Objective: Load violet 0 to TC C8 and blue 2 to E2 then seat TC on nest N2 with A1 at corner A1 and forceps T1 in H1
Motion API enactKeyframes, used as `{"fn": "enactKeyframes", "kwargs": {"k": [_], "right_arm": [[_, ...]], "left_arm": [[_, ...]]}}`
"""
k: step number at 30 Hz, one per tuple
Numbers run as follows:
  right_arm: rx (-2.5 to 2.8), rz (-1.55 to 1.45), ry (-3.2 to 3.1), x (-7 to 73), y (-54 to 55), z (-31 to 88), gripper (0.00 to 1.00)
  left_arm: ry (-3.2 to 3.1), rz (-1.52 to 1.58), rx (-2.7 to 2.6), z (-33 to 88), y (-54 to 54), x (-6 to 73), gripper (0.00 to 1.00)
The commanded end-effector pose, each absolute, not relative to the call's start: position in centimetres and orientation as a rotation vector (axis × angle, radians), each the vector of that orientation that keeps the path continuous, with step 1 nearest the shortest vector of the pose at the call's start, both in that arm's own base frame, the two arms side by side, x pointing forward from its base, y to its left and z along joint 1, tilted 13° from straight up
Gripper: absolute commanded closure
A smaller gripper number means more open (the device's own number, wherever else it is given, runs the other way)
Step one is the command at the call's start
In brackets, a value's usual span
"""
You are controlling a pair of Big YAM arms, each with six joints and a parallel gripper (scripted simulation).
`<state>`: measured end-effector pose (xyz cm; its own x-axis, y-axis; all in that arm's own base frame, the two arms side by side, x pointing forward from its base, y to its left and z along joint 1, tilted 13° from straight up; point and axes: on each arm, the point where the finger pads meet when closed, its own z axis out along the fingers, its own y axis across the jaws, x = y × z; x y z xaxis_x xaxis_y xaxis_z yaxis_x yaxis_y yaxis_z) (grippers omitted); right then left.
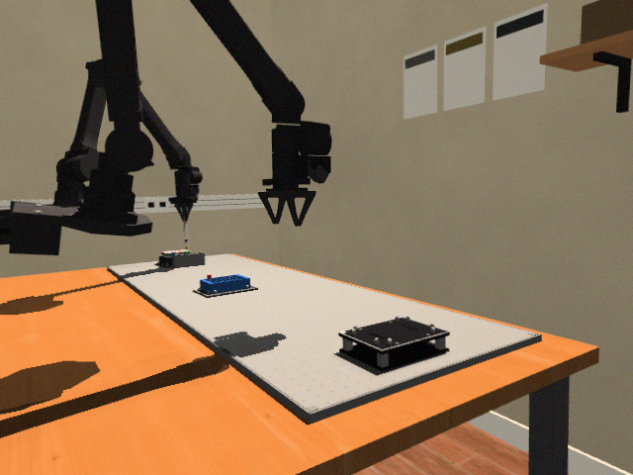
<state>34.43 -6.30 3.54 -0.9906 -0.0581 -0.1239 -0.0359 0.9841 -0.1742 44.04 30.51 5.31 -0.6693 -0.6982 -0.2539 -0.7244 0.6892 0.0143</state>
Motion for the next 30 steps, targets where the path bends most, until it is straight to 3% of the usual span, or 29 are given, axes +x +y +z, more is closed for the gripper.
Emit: {"fn": "enactKeyframes", "kwargs": {"k": [1, 30], "right_arm": [[-0.032, -0.270, 2.920, 37.5, -6.8, 6.0, 0.00], [-0.032, -0.270, 2.920, 37.5, -6.8, 6.0, 0.00]], "left_arm": [[2.632, 0.176, -1.150, 6.1, 30.4, 44.5, 0.91], [2.638, 0.171, -1.145, 5.1, 25.9, 44.5, 0.91]]}}
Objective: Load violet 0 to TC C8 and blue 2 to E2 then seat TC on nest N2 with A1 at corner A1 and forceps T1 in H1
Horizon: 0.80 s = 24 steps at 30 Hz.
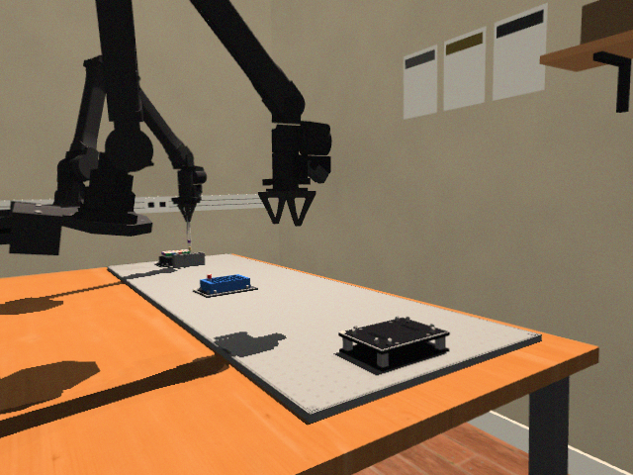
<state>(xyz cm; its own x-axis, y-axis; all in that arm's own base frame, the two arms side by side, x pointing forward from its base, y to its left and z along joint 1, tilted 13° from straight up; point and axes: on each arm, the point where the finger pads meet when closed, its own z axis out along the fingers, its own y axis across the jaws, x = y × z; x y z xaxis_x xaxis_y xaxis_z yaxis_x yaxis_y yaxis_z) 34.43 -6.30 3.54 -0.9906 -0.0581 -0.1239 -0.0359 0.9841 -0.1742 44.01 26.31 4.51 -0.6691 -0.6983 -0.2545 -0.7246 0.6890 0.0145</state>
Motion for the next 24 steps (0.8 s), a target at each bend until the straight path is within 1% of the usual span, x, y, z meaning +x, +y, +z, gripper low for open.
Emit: {"fn": "enactKeyframes", "kwargs": {"k": [1, 6, 7, 12, 23, 24], "right_arm": [[-0.032, -0.270, 2.920, 37.5, -6.8, 6.0, 0.00], [-0.032, -0.270, 2.920, 37.5, -6.8, 6.0, 0.00], [-0.032, -0.270, 2.920, 37.5, -6.8, 6.0, 0.00], [-0.032, -0.270, 2.920, 37.5, -6.8, 6.0, 0.00], [-0.032, -0.270, 2.920, 37.5, -6.8, 6.0, 0.00], [-0.032, -0.270, 2.920, 37.5, -6.8, 6.0, 0.00]], "left_arm": [[2.632, 0.172, -1.142, 5.4, 25.8, 44.6, 0.91], [2.632, 0.172, -1.148, 5.2, 25.4, 44.4, 0.91], [2.654, 0.171, -1.174, 3.7, 25.7, 43.9, 0.91], [2.629, 0.170, -1.141, 5.3, 24.3, 44.6, 0.91], [2.630, 0.170, -1.146, 4.8, 22.9, 44.4, 0.91], [2.653, 0.172, -1.177, 3.2, 23.3, 43.8, 0.91]]}}
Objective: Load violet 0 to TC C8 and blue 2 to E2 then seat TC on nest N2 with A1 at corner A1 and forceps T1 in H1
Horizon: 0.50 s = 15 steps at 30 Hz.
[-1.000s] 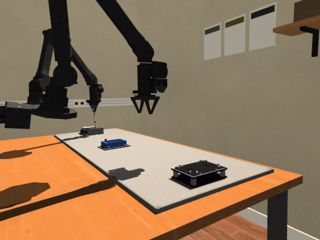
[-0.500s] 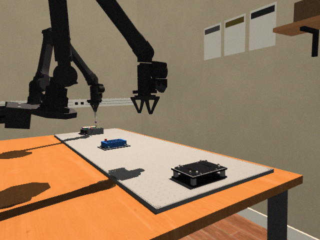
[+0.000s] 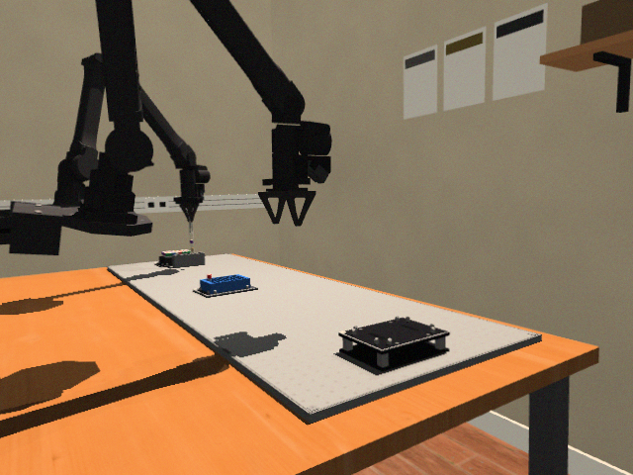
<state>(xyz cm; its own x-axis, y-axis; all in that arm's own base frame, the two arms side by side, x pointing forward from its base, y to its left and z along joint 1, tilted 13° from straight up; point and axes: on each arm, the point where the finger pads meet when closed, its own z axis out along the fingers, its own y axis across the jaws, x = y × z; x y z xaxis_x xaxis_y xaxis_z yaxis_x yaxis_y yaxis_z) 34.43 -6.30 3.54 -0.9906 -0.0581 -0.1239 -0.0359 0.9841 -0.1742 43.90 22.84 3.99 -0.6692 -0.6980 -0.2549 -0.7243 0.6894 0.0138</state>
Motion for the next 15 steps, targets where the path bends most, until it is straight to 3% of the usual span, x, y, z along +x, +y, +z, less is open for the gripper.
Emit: {"fn": "enactKeyframes", "kwargs": {"k": [1, 15], "right_arm": [[-0.032, -0.270, 2.920, 37.5, -6.8, 6.0, 0.00], [-0.032, -0.270, 2.920, 37.5, -6.8, 6.0, 0.00]], "left_arm": [[2.654, 0.171, -1.159, 3.5, 22.6, 44.1, 0.91], [2.629, 0.167, -1.144, 4.4, 20.4, 44.4, 0.91]]}}
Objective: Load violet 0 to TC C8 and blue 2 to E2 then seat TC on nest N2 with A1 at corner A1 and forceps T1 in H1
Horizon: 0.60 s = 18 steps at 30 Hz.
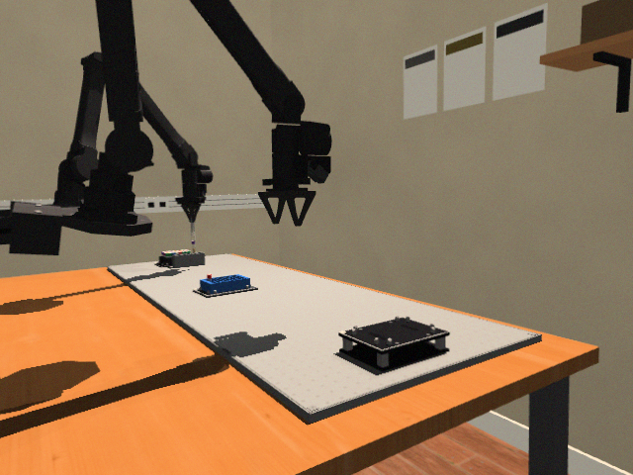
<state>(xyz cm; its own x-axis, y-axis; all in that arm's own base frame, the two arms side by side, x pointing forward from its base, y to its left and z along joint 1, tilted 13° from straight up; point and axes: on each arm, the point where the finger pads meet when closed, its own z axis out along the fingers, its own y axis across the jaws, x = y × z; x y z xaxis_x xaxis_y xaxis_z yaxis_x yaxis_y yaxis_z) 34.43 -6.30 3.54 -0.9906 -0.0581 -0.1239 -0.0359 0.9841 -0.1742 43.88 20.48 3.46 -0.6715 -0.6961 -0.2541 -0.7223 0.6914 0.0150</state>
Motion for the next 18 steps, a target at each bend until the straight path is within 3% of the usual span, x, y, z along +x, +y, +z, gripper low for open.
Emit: {"fn": "enactKeyframes", "kwargs": {"k": [1, 18], "right_arm": [[-0.032, -0.270, 2.920, 37.5, -6.8, 6.0, 0.00], [-0.032, -0.270, 2.920, 37.5, -6.8, 6.0, 0.00]], "left_arm": [[2.629, 0.167, -1.144, 4.4, 20.4, 44.4, 0.91], [2.631, 0.164, -1.143, 3.9, 17.9, 44.4, 0.91]]}}
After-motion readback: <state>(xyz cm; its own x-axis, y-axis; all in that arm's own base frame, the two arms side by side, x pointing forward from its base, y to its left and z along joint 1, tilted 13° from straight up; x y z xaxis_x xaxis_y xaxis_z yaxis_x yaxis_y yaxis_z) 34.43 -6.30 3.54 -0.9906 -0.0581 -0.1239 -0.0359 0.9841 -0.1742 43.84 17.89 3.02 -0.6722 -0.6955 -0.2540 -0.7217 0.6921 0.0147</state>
